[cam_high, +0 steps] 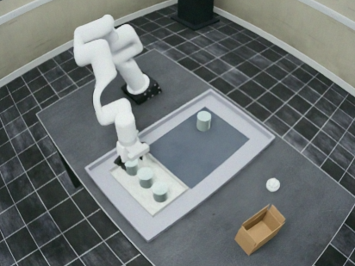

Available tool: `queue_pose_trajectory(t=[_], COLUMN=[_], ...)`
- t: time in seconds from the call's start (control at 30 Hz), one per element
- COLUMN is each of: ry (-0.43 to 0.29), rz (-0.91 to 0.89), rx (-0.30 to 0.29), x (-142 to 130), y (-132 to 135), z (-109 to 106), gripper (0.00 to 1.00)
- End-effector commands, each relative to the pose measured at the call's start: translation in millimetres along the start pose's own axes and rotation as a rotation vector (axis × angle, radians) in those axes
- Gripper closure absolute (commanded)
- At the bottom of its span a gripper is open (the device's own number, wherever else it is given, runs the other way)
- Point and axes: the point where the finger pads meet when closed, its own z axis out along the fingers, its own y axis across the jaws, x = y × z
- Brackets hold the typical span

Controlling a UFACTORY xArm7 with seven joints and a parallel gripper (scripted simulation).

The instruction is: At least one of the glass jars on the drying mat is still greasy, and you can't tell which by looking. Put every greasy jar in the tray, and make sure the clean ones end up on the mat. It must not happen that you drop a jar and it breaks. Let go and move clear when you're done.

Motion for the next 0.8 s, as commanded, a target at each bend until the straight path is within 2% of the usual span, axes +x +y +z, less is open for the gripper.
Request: queue_pose_trajectory(t=[0.0,0.07,0.57,0.63,0.77], ry=[0.004,0.004,0.004,0.004,0.004], rz=[0.000,0.000,0.000,0.000,0.000], rx=[-0.002,-0.002,-0.002,-0.002,-0.002], x=[2,2,1,1,1], y=[1,1,1,1,1], z=[-5,-5,-64,-64,-79], gripper=[0.00,0.00,0.00,0.00,0.00])
